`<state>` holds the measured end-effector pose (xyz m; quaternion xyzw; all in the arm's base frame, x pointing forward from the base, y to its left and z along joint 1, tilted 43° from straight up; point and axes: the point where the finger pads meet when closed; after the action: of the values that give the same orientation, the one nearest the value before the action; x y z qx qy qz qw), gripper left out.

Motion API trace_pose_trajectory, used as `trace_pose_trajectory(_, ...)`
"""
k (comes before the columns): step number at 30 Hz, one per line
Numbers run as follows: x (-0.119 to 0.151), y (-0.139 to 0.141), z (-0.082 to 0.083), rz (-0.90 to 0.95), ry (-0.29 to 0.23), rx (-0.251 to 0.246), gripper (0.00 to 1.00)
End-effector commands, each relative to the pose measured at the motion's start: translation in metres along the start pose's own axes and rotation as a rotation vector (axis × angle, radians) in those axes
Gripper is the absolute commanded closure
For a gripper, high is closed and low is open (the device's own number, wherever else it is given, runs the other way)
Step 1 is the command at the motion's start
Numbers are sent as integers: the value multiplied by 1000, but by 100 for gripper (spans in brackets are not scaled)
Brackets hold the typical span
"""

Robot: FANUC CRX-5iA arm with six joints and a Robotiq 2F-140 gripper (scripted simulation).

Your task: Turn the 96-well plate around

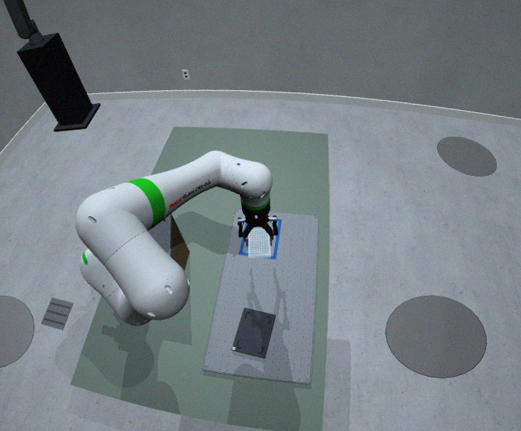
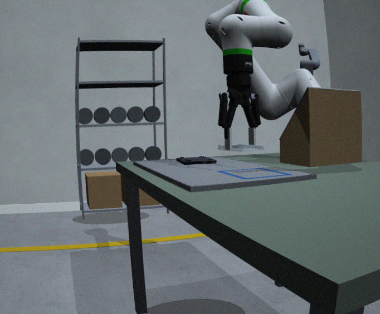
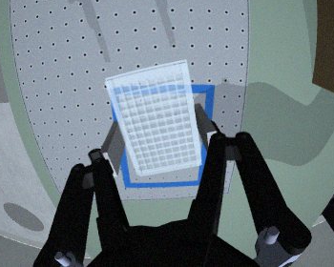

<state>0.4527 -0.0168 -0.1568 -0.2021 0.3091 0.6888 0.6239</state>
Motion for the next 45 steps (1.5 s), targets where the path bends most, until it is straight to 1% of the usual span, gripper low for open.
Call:
trace_pose_trajectory(1,10,-2,0,0,0,0,100)
trace_pose_trajectory(13,50,-9,-1,0,0,0,100)
trace_pose_trajectory(15,50,-9,-1,0,0,0,100)
trace_pose_trajectory(21,69,-13,-2,0,0,0,100)
trace_pose_trajectory(24,69,-13,-2,0,0,0,100)
trace_pose_trajectory(30,69,-13,-2,200,0,0,100)
trace_pose_trajectory(32,69,-13,-2,200,0,0,100)
trace_pose_trajectory(35,69,-13,-2,285,0,0,100)
trace_pose_trajectory(45,69,-13,-2,285,0,0,100)
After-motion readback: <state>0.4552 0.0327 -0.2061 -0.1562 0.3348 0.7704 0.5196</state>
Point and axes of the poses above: the point where the finger pads meet when closed, its own z axis back along the fingers, its own y axis across the jaws, x = y × z, and after that the axes turned 5 degrees about z, right-handed
